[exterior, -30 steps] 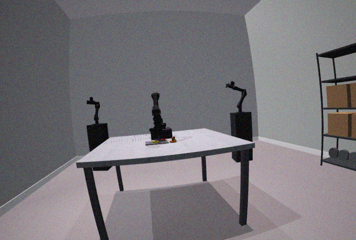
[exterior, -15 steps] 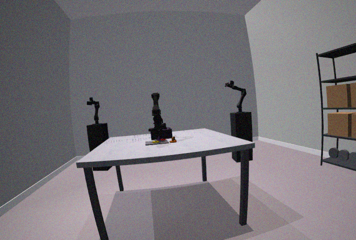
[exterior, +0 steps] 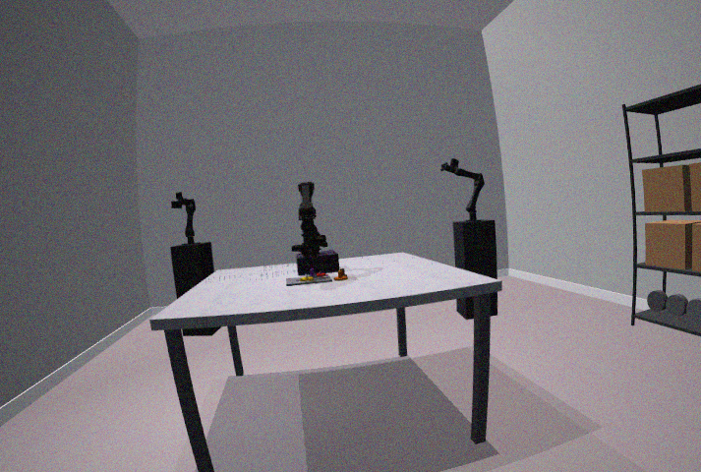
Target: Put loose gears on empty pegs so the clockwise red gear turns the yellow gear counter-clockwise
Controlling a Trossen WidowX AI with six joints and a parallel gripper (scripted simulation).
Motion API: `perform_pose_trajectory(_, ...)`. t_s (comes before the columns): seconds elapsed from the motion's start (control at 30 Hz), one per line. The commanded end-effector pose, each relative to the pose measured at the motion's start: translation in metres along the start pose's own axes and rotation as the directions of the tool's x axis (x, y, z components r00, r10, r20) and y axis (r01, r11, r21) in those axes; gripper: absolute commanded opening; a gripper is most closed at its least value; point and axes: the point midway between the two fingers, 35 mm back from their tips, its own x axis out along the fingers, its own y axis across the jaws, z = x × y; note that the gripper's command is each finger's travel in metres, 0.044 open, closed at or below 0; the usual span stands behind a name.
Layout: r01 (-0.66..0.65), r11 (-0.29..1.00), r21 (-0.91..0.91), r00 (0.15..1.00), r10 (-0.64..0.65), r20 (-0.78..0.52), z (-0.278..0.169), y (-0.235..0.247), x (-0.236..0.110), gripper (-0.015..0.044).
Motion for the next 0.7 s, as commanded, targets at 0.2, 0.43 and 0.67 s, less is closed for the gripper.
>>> perform_pose_trajectory(0.2, 0.001, 1.000, -0.022, 1.000, -0.001, 0.010, 0.057, 0.029, -0.006, 0.0298)
perform_pose_trajectory(0.43, -0.003, 0.999, -0.049, 1.000, 0.004, 0.018, 0.118, 0.089, -0.007, 0.0440)
perform_pose_trajectory(0.67, -0.003, 0.999, -0.049, 1.000, 0.004, 0.017, 0.117, 0.092, -0.005, 0.0440)
